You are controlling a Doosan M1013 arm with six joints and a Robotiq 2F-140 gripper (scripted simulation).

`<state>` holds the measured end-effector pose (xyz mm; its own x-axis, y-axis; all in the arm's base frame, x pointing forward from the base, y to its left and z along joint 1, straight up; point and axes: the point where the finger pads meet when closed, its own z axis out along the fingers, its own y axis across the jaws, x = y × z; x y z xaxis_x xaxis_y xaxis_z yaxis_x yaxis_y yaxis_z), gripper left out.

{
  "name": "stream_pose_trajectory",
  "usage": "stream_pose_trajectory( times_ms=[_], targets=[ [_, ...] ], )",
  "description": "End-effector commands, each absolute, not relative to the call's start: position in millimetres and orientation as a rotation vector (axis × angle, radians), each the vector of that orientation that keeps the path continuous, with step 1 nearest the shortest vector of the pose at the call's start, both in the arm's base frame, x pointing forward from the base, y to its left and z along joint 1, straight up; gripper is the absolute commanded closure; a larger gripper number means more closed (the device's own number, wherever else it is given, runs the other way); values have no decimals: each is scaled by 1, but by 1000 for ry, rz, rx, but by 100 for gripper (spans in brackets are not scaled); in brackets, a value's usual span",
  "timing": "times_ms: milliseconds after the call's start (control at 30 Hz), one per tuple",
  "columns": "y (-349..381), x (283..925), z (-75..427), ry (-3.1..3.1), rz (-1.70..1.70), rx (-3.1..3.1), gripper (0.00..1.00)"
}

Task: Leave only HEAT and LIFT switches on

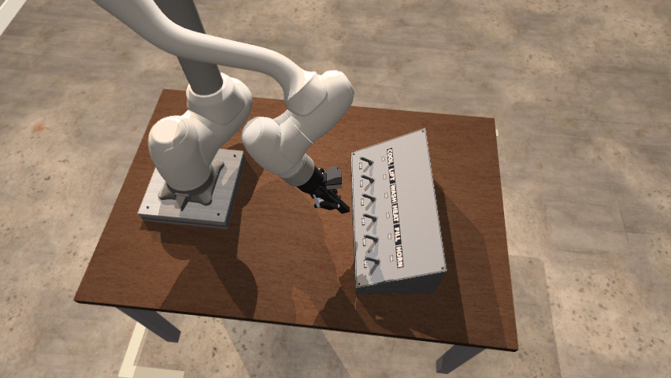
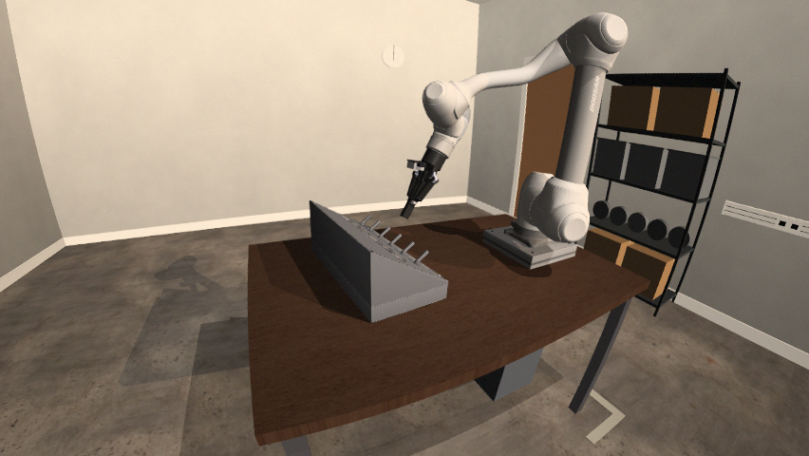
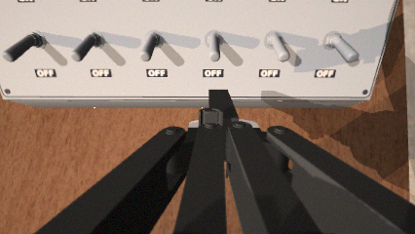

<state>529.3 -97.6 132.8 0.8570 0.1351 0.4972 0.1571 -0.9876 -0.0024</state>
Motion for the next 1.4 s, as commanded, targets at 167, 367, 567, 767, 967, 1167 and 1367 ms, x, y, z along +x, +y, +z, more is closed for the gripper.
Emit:
stream_pose_trajectory(
  times_ms=[167, 367, 567, 767, 967, 1167, 1367],
  targets=[
    [-93, 539, 110, -237, -797, -2985, 90],
    [-92, 548, 95, -236, -797, -2985, 90],
    [-91, 552, 87, -236, -796, -2985, 90],
    [-90, 557, 78, -236, -796, -2986, 90],
    [-90, 559, 75, -236, -796, -2986, 90],
    [-90, 559, 76, -235, -799, -2986, 90],
    [-90, 559, 76, -234, -799, -2986, 90]
  ],
)
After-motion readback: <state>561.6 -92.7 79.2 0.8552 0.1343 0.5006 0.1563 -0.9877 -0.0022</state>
